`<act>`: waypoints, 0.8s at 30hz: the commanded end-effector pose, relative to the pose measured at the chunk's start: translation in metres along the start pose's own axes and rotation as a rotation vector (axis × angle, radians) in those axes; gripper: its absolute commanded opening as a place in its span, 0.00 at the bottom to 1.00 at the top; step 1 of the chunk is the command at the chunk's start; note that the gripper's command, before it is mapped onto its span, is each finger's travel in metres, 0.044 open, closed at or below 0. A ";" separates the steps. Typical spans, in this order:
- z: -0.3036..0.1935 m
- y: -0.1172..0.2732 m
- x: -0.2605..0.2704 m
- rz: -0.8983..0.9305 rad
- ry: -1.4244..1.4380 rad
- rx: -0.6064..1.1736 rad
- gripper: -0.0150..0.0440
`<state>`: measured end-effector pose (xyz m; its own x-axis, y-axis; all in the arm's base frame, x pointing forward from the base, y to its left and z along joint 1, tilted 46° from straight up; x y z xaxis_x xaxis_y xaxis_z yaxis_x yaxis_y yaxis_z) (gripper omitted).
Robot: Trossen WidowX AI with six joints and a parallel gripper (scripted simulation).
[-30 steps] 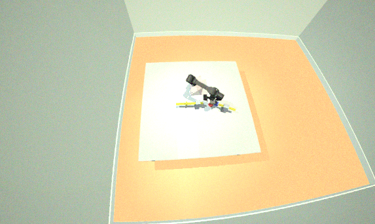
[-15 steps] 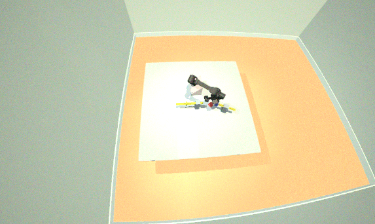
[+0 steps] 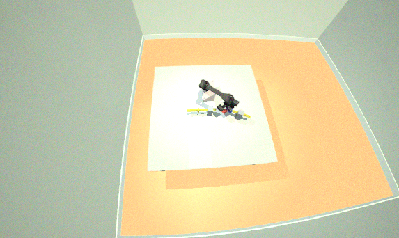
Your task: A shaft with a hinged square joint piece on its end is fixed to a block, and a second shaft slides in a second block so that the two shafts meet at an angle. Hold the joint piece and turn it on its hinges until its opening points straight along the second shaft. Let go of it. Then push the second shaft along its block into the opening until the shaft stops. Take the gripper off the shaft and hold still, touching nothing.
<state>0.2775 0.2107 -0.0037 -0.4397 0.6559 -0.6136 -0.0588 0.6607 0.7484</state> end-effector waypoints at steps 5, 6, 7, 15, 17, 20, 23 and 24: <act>-0.001 -0.002 -0.004 0.035 0.210 -0.002 1.00; -0.001 -0.002 -0.004 0.039 0.237 -0.003 1.00; -0.001 -0.002 -0.004 0.043 0.264 -0.004 1.00; -0.001 -0.005 -0.006 0.070 0.481 -0.015 1.00; -0.001 -0.005 -0.007 0.077 0.536 -0.019 1.00; -0.001 -0.006 -0.007 0.087 0.617 -0.025 1.00; -0.001 -0.007 -0.008 0.096 0.699 -0.033 1.00; -0.001 -0.007 -0.008 0.099 0.726 -0.036 1.00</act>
Point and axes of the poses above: the point midway between the two fingers, 35 mm back from their tips, its own y axis back along the fingers, its own x axis across the jaws, z = x × y, the point moved 3 cm from there along y, back along the fingers, and after that the axes turned 7 degrees about -y, right-handed, at the moved point
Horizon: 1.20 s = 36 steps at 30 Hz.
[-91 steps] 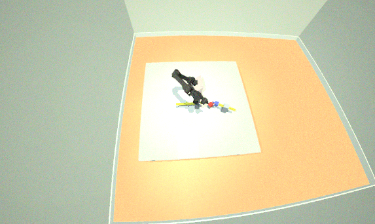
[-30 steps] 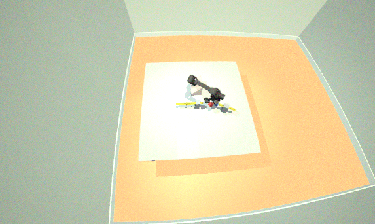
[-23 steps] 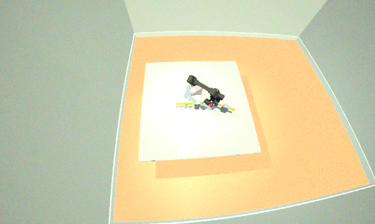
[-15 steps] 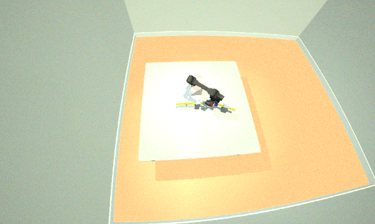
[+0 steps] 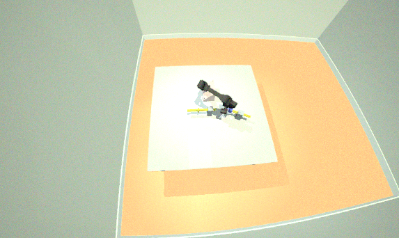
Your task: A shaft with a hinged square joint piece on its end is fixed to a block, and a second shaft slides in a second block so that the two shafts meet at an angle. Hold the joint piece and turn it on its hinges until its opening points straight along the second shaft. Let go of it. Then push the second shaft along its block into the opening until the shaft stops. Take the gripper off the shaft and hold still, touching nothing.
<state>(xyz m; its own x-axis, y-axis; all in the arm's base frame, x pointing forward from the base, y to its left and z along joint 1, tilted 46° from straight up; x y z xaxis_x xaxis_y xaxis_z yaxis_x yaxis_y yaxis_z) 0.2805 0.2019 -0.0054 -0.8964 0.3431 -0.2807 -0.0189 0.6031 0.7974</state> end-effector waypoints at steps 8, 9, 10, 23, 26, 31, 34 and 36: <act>-0.003 -0.002 -0.003 0.030 0.291 -0.034 1.00; -0.003 -0.002 -0.003 0.032 0.319 -0.038 1.00; -0.003 -0.002 -0.004 0.034 0.346 -0.041 1.00; -0.006 -0.006 -0.006 0.047 0.700 -0.089 1.00; -0.006 -0.006 -0.007 0.047 0.777 -0.100 1.00; -0.006 -0.007 -0.007 0.047 0.795 -0.103 1.00; -0.006 -0.016 -0.009 0.047 0.795 -0.103 1.00; -0.006 -0.028 -0.011 0.047 0.794 -0.103 1.00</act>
Point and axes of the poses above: the point midway between the two fingers, 35 mm back from their tips, its own y axis back along the fingers, its own x axis across the jaws, z = x × y, the point moved 3 cm from there along y, back along the fingers, and after that the axes turned 7 degrees about -y, right-handed, at the moved point
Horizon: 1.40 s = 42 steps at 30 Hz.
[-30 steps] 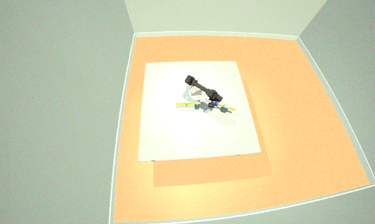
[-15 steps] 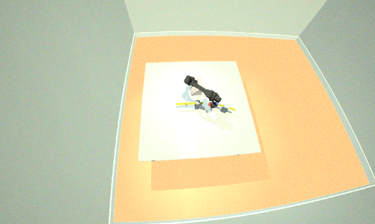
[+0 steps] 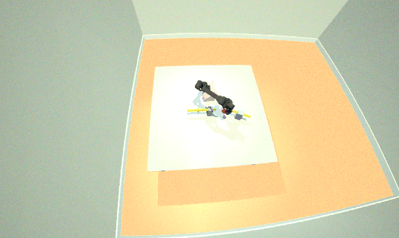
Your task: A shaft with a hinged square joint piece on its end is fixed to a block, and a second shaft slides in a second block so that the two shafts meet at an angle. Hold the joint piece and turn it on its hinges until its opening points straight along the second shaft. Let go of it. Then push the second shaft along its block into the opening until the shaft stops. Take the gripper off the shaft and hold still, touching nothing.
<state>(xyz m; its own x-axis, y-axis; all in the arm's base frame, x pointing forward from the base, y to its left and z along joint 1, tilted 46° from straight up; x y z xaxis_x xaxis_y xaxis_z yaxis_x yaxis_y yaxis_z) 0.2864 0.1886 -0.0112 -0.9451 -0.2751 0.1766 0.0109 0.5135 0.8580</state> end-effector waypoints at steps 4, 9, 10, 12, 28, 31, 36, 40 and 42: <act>-0.011 -0.038 -0.002 0.011 0.003 0.003 1.00; -0.019 -0.065 -0.001 0.012 0.002 0.005 1.00; -0.020 -0.068 0.000 0.012 0.002 0.006 1.00; -0.021 -0.069 0.000 0.012 0.002 0.006 1.00; -0.021 -0.089 -0.001 0.012 0.002 0.006 1.00; -0.021 -0.093 0.000 0.012 0.002 0.006 1.00; -0.021 -0.100 0.000 0.012 0.002 0.006 1.00; -0.021 -0.100 0.000 0.012 0.002 0.006 0.87; -0.021 -0.100 0.000 0.012 0.002 0.006 0.78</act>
Point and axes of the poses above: the point midway between the two fingers, 35 mm back from their tips, its own y axis back along the fingers, its own x axis across the jaws, z = x × y, the point moved 3 cm from there along y, back along the fingers, and after that the axes turned 7 degrees about -y, right-handed, at the moved point
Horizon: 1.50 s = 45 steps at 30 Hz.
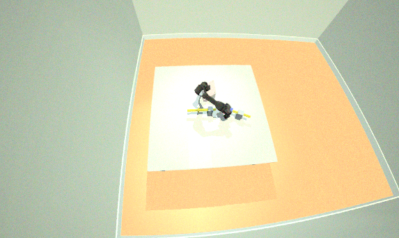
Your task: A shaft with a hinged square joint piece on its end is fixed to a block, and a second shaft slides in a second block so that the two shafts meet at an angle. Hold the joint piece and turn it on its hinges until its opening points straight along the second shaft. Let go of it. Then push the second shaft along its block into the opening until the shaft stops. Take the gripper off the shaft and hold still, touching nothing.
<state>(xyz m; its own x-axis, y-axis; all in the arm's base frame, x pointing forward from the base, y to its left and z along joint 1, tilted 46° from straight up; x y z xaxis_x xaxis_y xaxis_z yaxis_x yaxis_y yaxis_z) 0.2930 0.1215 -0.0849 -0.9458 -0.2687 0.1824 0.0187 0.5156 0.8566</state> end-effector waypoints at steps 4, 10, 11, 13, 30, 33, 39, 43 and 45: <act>0.000 -0.003 0.001 0.004 0.005 0.006 0.60; 0.000 -0.003 0.001 0.004 0.005 0.006 0.56; 0.000 -0.003 0.001 0.004 0.005 0.006 0.56; 0.000 -0.003 0.001 0.004 0.005 0.006 0.56; 0.000 -0.003 0.001 0.004 0.005 0.006 0.56; 0.000 -0.003 0.001 0.004 0.005 0.006 0.56; 0.000 -0.003 0.001 0.004 0.005 0.006 0.56; 0.000 -0.003 0.001 0.004 0.005 0.006 0.56; 0.000 -0.003 0.001 0.004 0.005 0.006 0.56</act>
<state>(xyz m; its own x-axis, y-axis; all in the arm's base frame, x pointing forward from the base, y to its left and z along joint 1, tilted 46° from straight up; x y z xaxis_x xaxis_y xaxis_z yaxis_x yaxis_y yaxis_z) 0.2923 0.1206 -0.0865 -0.9452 -0.2678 0.1866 0.0222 0.5175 0.8554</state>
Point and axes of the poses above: the point midway between the two fingers, 35 mm back from their tips, its own y axis back along the fingers, its own x axis across the jaws, z = x × y, the point moved 3 cm from there along y, back along the fingers, and after that the axes turned 7 degrees about -y, right-handed, at the moved point
